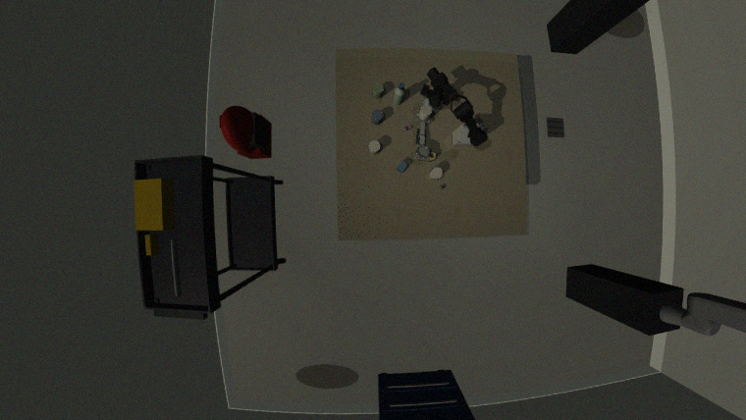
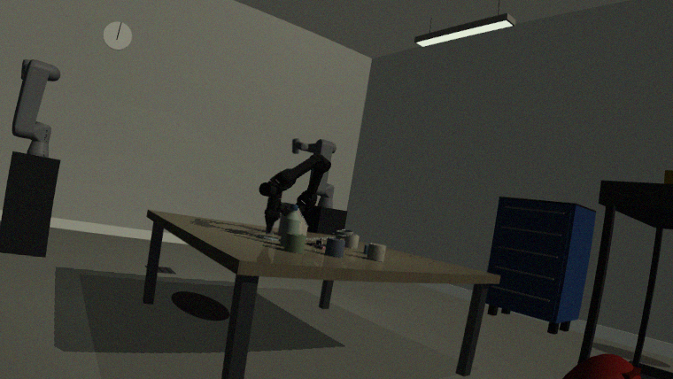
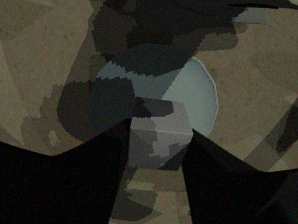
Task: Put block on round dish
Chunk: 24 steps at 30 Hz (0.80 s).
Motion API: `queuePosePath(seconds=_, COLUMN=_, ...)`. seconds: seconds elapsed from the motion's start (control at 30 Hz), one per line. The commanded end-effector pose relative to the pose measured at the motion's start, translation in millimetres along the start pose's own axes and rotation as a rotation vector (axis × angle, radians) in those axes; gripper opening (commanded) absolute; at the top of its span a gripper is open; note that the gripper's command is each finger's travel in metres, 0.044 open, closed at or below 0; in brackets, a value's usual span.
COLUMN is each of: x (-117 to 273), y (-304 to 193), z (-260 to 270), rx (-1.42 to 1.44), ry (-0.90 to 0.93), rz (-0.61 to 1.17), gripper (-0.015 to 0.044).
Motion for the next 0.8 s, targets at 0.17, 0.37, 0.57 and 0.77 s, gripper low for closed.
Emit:
queuePosePath(seconds=0.17, x=-14, y=1, z=1, rx=-0.005, ry=0.0, rz=-0.004, gripper=0.0)
queuePosePath(seconds=0.37, x=-11, y=1, z=1, rx=0.0, ry=0.006, rz=-0.002, gripper=0.0157)
queuePosePath(seconds=0.57, x=-11, y=1, z=1, rx=0.0, ry=0.006, rz=-0.002, gripper=0.0315)
queuePosePath(seconds=0.77, x=18, y=0, z=-1, rx=-0.003, ry=0.003, rz=-0.001, gripper=0.044)
Point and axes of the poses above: the point midway between the two fingers, 35 mm back from their tips, its own x axis back along the fingers, its own z axis across the jaws, y = z × x, the point moved 1 cm from there along x, back along the fingers, and after that the axes turned 7 degrees about x, right-handed, at the moved point
